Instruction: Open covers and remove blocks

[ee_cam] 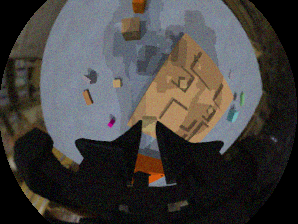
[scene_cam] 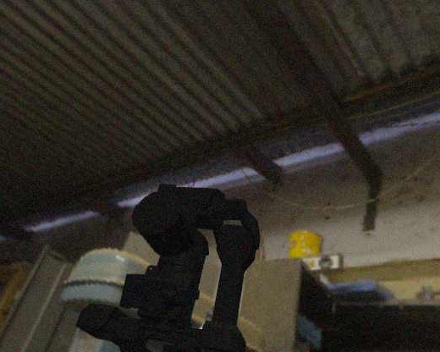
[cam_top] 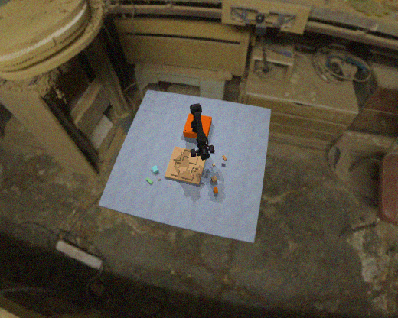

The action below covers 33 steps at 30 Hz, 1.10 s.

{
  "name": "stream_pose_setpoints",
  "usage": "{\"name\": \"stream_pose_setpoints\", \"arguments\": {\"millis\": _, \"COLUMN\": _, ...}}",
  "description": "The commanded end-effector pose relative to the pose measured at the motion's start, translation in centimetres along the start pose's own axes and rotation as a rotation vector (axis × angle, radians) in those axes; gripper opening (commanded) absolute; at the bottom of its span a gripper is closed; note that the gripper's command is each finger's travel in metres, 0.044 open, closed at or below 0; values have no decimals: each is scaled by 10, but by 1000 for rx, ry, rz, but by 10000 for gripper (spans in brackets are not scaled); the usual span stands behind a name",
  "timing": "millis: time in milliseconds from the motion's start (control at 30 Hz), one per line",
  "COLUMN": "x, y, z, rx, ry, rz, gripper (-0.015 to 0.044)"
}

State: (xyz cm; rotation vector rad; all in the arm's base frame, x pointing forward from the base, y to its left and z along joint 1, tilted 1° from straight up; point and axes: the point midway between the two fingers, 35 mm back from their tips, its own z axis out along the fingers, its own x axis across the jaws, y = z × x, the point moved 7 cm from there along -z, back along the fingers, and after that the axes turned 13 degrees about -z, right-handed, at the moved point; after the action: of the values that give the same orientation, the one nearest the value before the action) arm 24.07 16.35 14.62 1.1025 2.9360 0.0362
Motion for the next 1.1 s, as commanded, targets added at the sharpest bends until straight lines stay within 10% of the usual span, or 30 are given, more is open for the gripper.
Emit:
{"name": "stream_pose_setpoints", "arguments": {"millis": 0, "x": 13, "y": 5, "z": -1, "rx": -3, "ry": 0, "rz": 2, "gripper": 80}}
{"name": "stream_pose_setpoints", "arguments": {"millis": 1067, "x": 109, "y": 18, "z": 5, "rx": -5, "ry": 8, "rz": 2, "gripper": 80}}
